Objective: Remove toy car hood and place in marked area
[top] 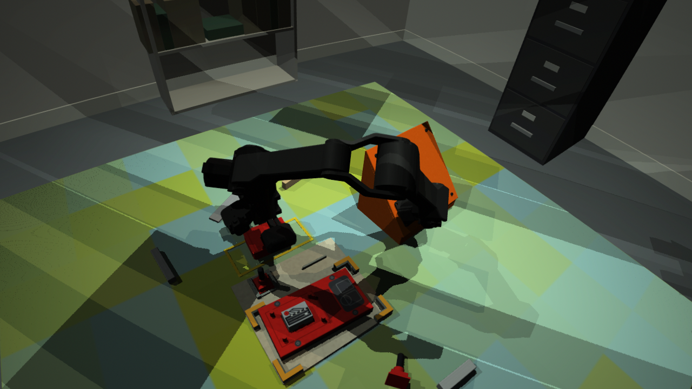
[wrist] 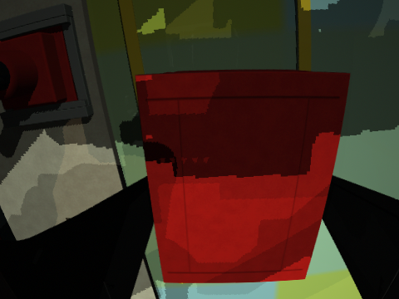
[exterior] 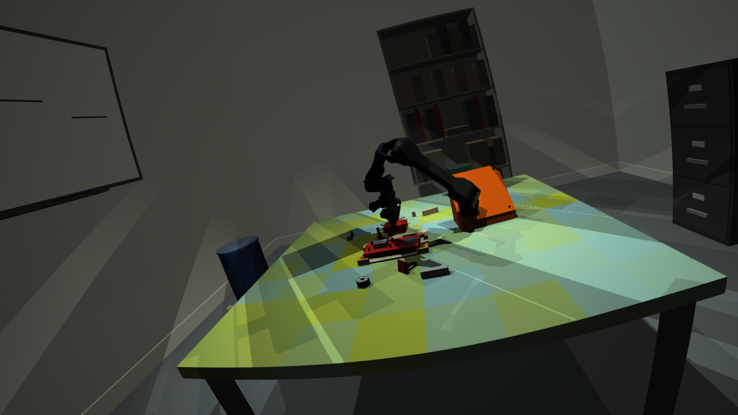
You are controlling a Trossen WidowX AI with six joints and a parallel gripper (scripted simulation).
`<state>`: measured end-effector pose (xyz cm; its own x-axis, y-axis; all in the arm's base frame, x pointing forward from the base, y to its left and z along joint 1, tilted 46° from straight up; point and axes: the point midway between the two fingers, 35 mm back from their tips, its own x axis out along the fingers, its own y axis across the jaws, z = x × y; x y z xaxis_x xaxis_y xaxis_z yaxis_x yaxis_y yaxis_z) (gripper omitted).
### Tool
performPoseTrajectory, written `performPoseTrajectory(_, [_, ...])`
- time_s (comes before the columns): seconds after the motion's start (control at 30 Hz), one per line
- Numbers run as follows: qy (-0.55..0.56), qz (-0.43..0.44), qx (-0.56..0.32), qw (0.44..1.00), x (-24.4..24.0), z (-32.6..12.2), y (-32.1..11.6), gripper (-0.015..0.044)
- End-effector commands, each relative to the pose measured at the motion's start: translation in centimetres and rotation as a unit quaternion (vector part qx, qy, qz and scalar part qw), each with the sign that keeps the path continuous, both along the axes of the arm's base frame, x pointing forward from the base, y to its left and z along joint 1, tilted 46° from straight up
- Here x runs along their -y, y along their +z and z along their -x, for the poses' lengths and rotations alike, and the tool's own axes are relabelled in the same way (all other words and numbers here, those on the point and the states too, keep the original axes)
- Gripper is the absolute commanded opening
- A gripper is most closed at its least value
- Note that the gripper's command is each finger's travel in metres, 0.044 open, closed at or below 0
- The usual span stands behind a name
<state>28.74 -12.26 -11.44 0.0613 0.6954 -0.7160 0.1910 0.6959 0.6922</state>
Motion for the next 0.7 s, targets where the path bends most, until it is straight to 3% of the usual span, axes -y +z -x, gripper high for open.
performPoseTrajectory(0.0, [-0.001,-0.001,0.000,1.000,-0.26,-0.08,-0.17,0.0000])
performPoseTrajectory(0.67, [-0.001,-0.002,0.001,1.000,-0.94,-0.13,-0.83,0.0000])
